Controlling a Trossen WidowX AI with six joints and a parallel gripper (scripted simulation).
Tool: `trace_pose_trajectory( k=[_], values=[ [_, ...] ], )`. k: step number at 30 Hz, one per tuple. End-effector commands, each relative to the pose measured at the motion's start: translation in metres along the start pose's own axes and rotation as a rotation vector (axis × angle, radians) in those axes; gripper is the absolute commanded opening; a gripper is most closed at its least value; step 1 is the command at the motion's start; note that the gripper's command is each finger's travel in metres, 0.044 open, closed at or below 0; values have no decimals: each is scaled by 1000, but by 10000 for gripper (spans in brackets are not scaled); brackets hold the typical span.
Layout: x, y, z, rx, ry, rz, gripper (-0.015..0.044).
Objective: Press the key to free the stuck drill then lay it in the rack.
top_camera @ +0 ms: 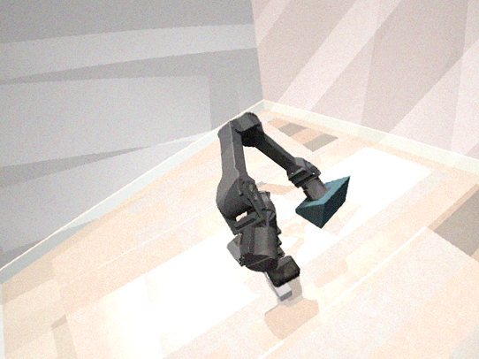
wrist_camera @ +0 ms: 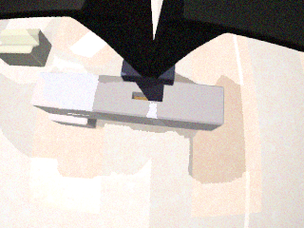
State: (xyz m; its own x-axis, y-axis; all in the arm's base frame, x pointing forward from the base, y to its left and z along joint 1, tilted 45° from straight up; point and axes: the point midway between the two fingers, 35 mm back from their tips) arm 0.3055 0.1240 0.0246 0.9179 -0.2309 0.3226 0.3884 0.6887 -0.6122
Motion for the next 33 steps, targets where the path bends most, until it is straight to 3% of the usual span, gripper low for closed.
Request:
trace_pose_trajectory(
  k=[1, 33],
  values=[
    [-5, 0, -13, -22, 21, 8, 0],
    [-8, 0, -23, -22, 21, 8, 0]
  ],
)
Point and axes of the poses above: the point midway between the two fingers, 35 mm back from their tips, its own z axis back along the fingers, its own y axis across the jaws, x = y × z, and after that the axes turned 7 degrees about -z, right-handed
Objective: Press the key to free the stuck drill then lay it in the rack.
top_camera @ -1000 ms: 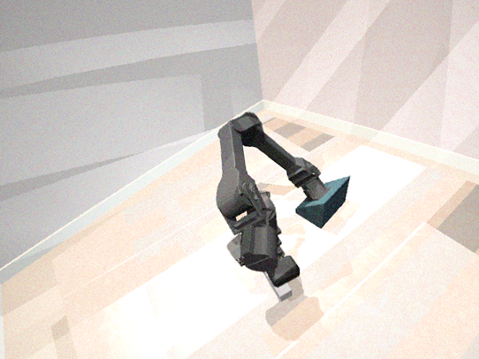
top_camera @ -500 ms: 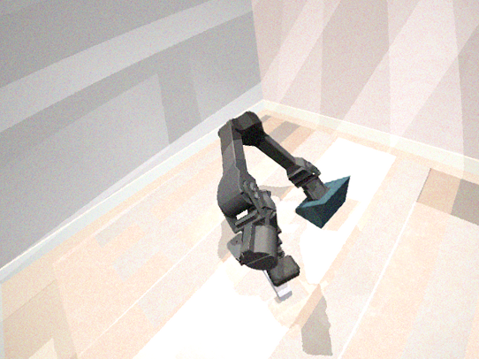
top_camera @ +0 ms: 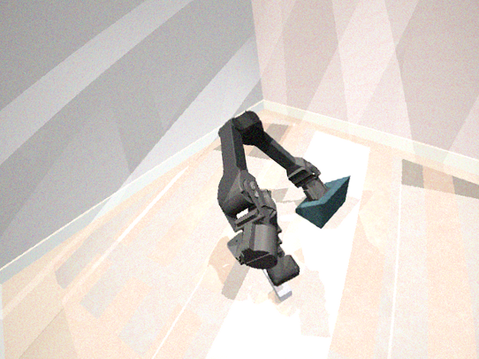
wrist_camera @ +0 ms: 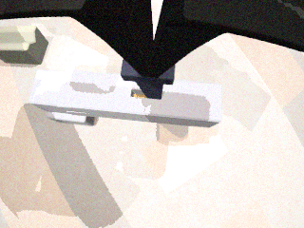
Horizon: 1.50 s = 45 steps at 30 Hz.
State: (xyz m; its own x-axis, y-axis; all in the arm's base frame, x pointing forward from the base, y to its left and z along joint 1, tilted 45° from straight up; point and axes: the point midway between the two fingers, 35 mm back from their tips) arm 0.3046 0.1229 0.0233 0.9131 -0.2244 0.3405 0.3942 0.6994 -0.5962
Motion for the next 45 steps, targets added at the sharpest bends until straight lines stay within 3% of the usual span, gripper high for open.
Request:
trace_pose_trajectory(
  k=[1, 45],
  values=[
    [-8, 0, -22, -40, 38, 16, 0],
    [-8, 0, -26, -40, 38, 16, 0]
  ],
)
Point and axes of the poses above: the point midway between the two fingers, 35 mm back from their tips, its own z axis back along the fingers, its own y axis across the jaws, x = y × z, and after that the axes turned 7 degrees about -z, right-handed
